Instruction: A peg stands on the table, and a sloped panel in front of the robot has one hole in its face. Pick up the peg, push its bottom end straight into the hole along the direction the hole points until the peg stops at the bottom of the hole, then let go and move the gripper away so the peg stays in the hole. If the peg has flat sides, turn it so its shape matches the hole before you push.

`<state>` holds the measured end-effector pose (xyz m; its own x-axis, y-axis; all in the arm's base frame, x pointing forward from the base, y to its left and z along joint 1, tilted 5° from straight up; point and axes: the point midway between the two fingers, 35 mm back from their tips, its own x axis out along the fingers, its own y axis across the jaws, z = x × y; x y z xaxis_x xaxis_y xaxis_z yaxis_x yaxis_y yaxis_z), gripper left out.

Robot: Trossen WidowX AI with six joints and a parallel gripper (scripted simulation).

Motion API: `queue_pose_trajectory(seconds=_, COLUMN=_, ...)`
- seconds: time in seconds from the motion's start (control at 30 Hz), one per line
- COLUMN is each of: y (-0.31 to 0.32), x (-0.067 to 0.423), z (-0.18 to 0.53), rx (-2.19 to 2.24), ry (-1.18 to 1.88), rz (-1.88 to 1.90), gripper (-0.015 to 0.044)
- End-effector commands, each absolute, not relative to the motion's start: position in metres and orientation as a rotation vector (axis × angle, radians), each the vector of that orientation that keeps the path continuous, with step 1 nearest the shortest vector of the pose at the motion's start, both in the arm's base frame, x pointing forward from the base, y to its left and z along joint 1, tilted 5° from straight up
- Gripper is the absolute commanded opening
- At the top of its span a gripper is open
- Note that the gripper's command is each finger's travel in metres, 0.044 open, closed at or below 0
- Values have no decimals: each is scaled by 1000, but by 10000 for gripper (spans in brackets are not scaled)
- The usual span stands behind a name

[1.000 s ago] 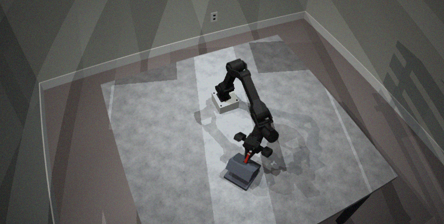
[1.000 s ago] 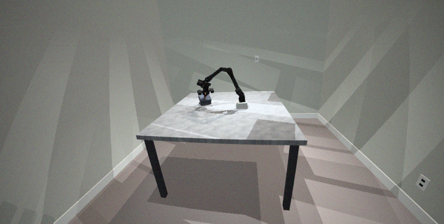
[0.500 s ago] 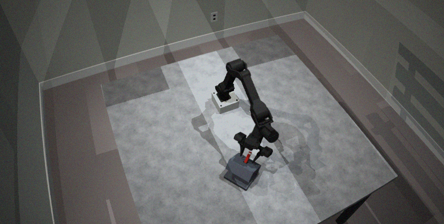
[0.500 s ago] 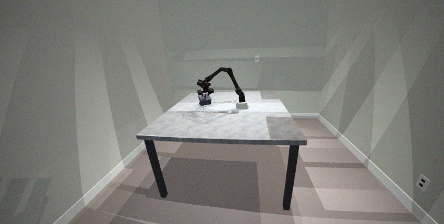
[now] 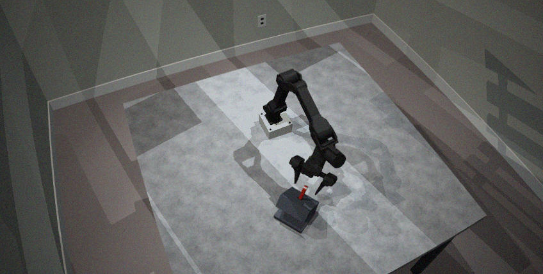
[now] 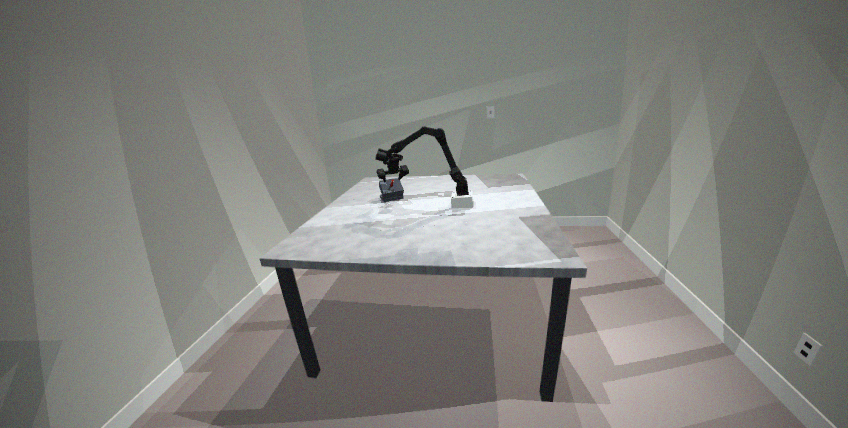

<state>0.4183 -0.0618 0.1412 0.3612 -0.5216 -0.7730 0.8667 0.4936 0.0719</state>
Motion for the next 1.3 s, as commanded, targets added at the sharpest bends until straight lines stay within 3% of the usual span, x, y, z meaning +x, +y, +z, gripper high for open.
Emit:
queue_pose_trajectory(seconds=0.0, y=-56, x=415, z=152, rx=528, ry=756, rz=-948, gripper=440)
queue_pose_trajectory(seconds=1.27, y=-19, x=391, z=198, rx=527, ry=763, rz=-945, gripper=440)
